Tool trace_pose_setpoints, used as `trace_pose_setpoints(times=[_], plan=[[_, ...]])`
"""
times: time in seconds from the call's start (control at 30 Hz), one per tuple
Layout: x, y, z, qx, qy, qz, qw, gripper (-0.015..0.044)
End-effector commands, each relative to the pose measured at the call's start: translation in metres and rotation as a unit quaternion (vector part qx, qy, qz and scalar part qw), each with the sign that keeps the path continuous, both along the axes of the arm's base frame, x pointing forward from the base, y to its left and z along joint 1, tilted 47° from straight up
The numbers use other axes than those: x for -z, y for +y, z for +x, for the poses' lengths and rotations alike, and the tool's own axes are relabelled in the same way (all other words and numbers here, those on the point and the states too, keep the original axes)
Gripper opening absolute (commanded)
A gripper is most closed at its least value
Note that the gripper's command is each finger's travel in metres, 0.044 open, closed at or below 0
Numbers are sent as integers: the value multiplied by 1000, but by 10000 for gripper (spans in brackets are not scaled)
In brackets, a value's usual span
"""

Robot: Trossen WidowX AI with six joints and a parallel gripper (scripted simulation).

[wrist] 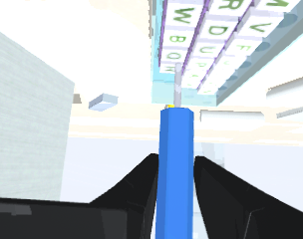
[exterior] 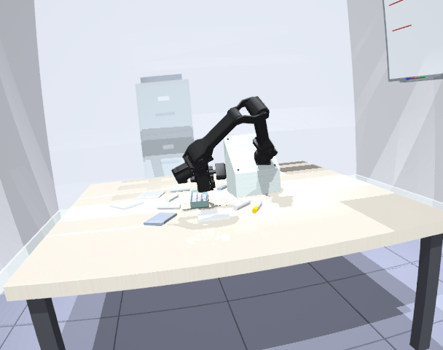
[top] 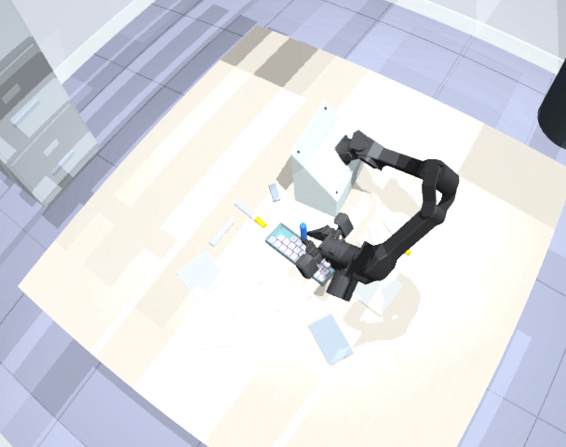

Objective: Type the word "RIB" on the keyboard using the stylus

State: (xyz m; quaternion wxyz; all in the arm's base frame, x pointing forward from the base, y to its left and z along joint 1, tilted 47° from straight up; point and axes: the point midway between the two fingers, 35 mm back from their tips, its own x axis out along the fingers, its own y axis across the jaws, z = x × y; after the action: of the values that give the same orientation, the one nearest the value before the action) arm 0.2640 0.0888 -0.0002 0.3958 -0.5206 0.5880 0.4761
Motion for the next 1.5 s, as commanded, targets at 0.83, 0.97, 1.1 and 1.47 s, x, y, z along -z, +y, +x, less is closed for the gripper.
trace_pose_setpoints(times=[0.83,0.97,1.1,1.47], plan=[[8,9,-1,2,1,1,1000,81],[10,11,-1,2,1,1,1000,81],[11,12,-2,2,1,1,1000,81],[14,15,-2,2,1,1,1000,81]])
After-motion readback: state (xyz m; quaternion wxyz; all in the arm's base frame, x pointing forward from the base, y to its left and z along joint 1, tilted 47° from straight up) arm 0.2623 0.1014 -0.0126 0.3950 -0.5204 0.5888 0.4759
